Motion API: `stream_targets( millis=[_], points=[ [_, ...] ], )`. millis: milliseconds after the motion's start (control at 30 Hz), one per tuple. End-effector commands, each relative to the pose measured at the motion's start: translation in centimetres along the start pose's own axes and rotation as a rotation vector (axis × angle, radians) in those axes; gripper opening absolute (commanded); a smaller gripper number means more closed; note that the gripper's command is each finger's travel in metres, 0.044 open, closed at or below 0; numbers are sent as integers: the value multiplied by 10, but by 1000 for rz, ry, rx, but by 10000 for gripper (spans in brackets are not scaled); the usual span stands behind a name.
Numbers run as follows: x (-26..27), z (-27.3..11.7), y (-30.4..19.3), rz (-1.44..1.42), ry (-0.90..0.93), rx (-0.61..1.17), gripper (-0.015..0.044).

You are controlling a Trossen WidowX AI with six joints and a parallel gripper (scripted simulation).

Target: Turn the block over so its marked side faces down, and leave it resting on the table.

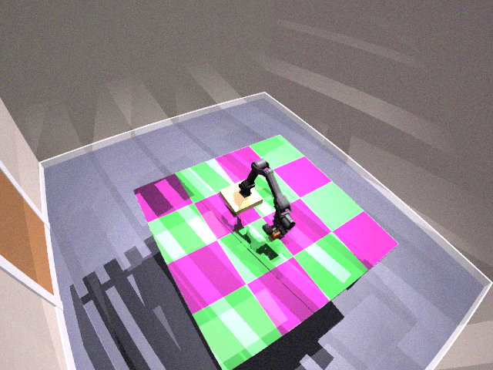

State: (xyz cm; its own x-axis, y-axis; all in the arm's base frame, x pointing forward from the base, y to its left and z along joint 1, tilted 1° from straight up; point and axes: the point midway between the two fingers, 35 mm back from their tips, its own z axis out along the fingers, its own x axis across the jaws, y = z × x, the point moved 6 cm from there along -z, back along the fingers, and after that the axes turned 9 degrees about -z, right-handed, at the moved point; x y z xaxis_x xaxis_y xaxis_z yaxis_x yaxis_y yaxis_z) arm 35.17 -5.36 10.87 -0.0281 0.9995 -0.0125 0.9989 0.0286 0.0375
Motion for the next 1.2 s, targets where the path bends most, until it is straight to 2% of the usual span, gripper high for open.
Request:
stream_targets(
  millis=[0,267,533,1167],
  points=[
    [0,9,-1,-5,-2,9,440],
    [0,20,-2,-5,-2,9,440],
    [0,20,-2,-5,-2,9,230],
    [0,20,-2,-5,-2,9,103]
  ],
)
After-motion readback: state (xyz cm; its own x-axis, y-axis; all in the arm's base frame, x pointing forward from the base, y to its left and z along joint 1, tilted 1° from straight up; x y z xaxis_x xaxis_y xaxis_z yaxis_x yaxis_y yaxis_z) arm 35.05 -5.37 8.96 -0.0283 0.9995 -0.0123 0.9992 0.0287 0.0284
